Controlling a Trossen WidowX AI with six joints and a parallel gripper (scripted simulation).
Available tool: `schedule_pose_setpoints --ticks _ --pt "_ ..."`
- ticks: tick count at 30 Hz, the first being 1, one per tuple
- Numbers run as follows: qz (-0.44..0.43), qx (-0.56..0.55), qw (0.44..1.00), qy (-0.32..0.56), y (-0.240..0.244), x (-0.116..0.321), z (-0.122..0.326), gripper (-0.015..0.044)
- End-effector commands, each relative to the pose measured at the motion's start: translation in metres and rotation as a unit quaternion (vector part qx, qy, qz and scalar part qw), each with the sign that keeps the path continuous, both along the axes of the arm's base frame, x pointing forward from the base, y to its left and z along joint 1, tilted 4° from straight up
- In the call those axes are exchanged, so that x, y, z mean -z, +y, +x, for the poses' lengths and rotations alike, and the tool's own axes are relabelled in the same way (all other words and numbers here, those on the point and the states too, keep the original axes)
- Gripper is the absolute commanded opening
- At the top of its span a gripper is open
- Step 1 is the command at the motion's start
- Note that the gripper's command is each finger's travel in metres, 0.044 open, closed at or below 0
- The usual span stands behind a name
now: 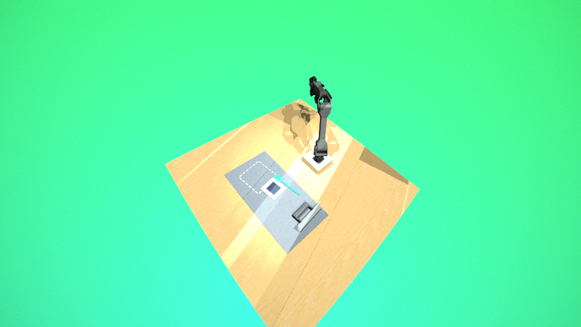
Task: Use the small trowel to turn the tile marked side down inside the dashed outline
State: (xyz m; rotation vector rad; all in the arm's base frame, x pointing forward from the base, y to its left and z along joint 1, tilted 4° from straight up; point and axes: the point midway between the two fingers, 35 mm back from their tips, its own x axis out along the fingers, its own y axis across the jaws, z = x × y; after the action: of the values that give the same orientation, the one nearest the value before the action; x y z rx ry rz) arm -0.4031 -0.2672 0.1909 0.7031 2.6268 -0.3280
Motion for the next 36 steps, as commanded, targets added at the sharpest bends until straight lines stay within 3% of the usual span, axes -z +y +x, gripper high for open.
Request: schedule_pose_setpoints --ticks 1,12,20,28,36 --pt "-0.035 -0.034 0.999 -0.004 -0.032 0.006 0.028 0.01" --pt "-0.116 -0.079 0.99 0.0 -0.081 0.012 0.087 0.01" --pt "-0.171 -0.154 0.972 -0.039 -0.124 0.02 0.17 0.01" --pt "-0.255 -0.222 0.935 -0.103 -0.16 0.033 0.292 0.01" --pt "-0.294 -0.282 0.897 -0.17 -0.156 0.05 0.412 0.01"
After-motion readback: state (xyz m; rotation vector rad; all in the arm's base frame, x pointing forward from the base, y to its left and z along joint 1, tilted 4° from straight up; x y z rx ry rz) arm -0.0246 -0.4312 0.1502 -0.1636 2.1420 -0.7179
